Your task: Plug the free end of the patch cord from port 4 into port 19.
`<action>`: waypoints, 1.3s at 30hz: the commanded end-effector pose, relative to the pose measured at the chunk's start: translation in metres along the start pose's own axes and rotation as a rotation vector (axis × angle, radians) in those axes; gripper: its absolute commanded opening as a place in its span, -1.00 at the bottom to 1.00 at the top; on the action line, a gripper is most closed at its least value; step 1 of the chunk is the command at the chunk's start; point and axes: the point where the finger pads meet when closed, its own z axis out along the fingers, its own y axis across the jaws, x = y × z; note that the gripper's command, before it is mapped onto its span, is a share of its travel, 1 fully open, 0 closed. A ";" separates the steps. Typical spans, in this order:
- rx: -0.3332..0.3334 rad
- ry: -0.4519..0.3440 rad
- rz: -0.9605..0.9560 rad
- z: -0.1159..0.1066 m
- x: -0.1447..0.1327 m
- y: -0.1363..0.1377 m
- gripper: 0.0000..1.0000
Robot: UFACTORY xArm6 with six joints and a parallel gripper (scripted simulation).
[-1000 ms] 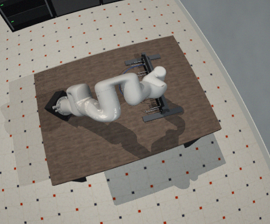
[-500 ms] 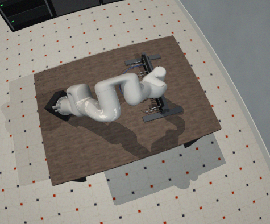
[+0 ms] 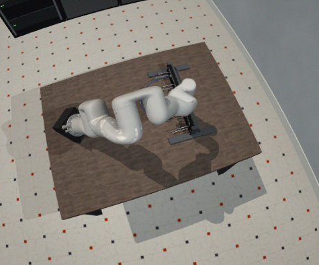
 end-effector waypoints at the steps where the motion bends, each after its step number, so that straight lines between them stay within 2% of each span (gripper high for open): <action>1: -0.001 -0.004 0.001 -0.001 -0.001 0.000 -0.25; 22: -0.001 -0.004 0.001 -0.005 -0.001 0.000 -0.25; 30: -0.001 -0.004 0.001 -0.017 -0.001 0.000 -0.25; 39: -0.001 -0.004 0.001 -0.044 0.000 0.000 -0.25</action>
